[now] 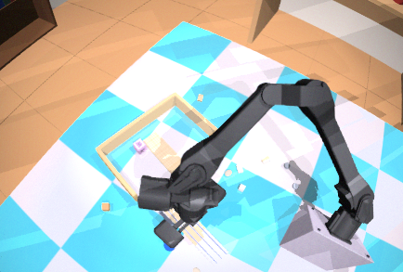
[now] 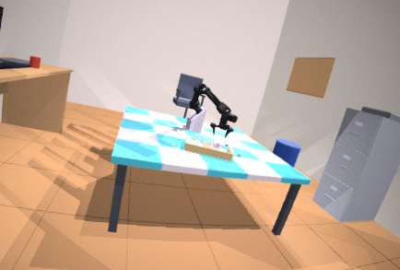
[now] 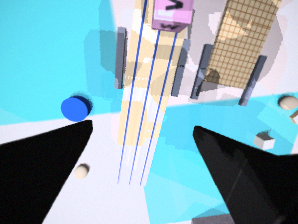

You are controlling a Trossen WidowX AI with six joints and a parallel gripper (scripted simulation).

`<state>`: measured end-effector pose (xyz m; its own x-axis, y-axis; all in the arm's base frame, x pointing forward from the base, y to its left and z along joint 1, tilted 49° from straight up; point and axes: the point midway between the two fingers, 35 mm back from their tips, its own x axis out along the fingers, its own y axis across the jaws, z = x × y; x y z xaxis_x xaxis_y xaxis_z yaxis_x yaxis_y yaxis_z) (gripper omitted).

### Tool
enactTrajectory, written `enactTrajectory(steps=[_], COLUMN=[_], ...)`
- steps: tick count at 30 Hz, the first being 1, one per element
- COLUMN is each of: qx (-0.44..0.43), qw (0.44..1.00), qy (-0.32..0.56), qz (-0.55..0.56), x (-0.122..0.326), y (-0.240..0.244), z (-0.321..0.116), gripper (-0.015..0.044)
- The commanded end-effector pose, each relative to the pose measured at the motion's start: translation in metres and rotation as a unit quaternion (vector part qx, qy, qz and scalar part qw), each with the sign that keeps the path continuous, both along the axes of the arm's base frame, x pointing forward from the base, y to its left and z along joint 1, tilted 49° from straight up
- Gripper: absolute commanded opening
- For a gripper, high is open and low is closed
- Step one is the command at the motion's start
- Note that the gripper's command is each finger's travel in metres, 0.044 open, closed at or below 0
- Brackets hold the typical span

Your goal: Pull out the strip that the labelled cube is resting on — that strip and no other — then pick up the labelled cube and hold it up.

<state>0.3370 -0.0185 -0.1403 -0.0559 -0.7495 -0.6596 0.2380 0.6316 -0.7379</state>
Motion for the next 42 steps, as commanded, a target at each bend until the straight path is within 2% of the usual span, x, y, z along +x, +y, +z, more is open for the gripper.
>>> enactTrajectory(steps=[1,25,32,42], qx=[-0.001,-0.002,-0.002,-0.002], qw=[1.000,1.000,1.000,1.000], qy=[0.001,-0.001,-0.001,-0.001], qz=[0.000,0.000,0.001,0.001], x=[0.014,0.095,0.095,0.095], y=[-0.003,-0.022,-0.029,-0.041], z=[0.005,0.034,0.028,0.018], gripper=[0.0440,0.0440,0.0256,0.0250])
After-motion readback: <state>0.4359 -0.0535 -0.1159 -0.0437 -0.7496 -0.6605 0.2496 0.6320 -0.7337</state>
